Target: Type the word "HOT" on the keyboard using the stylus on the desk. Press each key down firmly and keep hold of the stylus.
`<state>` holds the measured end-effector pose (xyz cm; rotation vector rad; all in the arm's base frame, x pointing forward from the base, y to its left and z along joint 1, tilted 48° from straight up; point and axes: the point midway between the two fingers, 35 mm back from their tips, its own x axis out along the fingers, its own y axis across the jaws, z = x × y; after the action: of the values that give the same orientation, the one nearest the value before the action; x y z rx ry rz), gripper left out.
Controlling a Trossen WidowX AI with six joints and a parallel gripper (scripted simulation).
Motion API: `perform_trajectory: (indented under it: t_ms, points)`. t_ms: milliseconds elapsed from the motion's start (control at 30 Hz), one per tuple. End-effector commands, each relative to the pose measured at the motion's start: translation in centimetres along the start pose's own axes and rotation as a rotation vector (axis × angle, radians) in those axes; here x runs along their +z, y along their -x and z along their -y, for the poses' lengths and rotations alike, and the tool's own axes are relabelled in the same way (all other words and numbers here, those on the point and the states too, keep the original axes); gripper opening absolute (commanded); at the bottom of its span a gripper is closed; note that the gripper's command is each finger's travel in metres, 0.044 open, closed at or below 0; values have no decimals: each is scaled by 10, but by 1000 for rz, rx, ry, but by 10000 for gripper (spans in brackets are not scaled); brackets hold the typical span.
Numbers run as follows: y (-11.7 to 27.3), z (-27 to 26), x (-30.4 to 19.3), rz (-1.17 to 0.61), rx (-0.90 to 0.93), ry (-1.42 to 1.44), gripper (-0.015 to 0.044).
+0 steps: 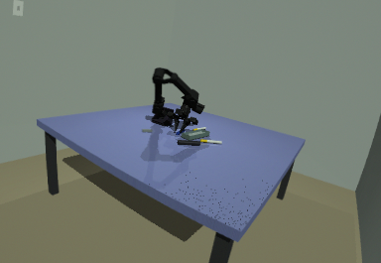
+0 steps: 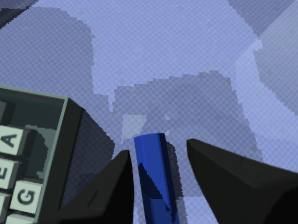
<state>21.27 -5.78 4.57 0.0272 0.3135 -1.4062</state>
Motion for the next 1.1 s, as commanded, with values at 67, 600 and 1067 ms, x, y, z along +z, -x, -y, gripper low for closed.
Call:
perform_trajectory:
  t_ms: [67, 600, 1067]
  points:
    - [42, -2, 23, 2, 10, -9, 150]
    - [36, 8, 20, -105, -52, 351, 150]
    - [32, 20, 7, -501, 120, 1294, 150]
